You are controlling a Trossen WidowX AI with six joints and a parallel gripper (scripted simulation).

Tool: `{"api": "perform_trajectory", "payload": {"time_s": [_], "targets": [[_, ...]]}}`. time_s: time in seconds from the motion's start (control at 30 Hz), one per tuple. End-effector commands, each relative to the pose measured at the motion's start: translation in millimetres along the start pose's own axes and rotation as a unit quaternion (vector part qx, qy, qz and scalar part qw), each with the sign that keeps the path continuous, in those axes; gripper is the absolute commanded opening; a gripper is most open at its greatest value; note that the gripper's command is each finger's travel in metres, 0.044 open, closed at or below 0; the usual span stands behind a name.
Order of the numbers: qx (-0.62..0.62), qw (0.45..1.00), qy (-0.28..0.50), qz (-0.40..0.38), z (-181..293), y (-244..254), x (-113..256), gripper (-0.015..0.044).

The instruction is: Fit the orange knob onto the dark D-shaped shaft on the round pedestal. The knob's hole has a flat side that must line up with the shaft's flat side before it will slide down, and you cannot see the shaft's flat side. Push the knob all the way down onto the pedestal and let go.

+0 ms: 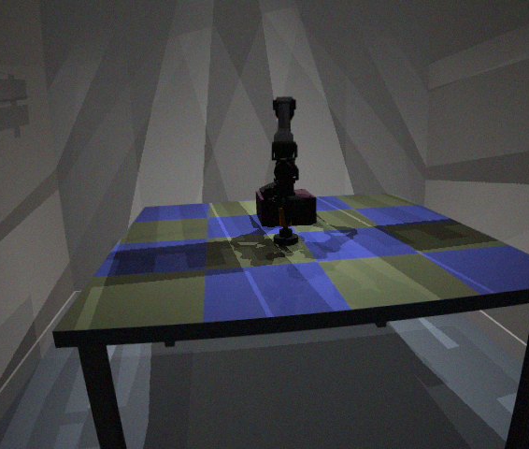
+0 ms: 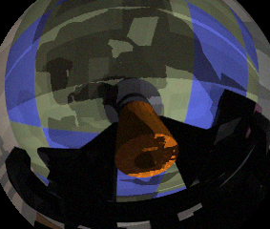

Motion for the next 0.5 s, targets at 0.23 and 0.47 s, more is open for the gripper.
{"api": "perform_trajectory", "payload": {"time_s": [0.23,0.47], "targets": [[0.000,1.000,-0.001,-0.001,0,2,-11,0.0000],[0.000,1.000,0.000,0.002,0,1,-13,0.0000]]}}
Point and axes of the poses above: the point midway between the two fingers, 35 mm back from their tips, its own x axis back along the fingers, its own y axis across the jaws, z = x × y, the point moved 7 cm from there along x, back along the fingers, and after that the axes turned 7 degrees about -x, right-handed, at the moved point
